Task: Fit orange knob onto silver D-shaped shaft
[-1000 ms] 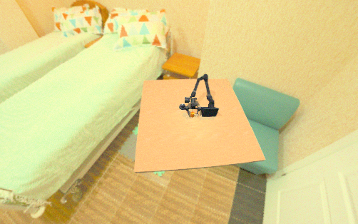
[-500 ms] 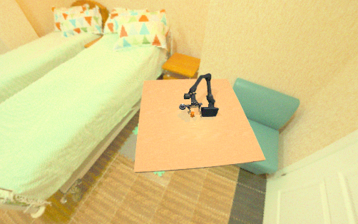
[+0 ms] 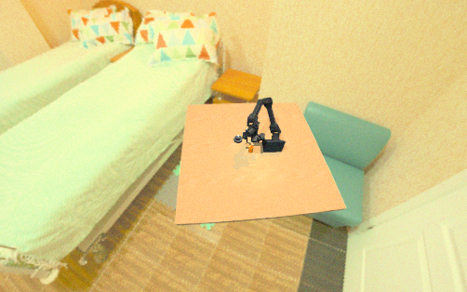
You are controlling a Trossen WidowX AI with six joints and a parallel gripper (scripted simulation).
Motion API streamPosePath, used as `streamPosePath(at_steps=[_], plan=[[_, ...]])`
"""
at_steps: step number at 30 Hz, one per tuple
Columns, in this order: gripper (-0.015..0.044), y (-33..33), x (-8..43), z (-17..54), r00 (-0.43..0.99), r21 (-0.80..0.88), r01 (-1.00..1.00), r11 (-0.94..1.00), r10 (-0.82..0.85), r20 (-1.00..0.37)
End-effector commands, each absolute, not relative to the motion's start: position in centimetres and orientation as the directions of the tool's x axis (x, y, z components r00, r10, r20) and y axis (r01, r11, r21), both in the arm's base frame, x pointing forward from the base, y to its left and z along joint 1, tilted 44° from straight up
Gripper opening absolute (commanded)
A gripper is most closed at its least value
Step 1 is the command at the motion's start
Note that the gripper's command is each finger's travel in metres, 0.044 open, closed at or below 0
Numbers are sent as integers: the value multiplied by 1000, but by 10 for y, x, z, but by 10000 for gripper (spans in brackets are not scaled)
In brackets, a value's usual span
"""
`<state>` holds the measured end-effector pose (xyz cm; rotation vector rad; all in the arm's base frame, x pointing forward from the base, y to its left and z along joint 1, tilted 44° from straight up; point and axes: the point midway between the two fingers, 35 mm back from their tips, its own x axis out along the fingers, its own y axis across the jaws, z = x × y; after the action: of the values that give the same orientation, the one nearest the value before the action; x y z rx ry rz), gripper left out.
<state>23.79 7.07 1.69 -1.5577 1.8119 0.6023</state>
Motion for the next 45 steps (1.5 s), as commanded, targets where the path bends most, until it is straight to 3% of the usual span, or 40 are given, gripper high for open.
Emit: streamPosePath(at_steps=[1,4,8,14,20,45], plan=[[440,70,240,18,-64,-85,-980,182,-686,-725],[440,70,240,18,-64,-130,-965,228,-686,-725],[440,70,240,17,-64,-373,-801,469,-686,-725],[440,70,240,17,-64,-634,-327,701,-686,-725],[440,70,240,17,-64,-683,196,704,-686,-725],[440,35,238,-18,-63,-683,212,699,-687,-723]])
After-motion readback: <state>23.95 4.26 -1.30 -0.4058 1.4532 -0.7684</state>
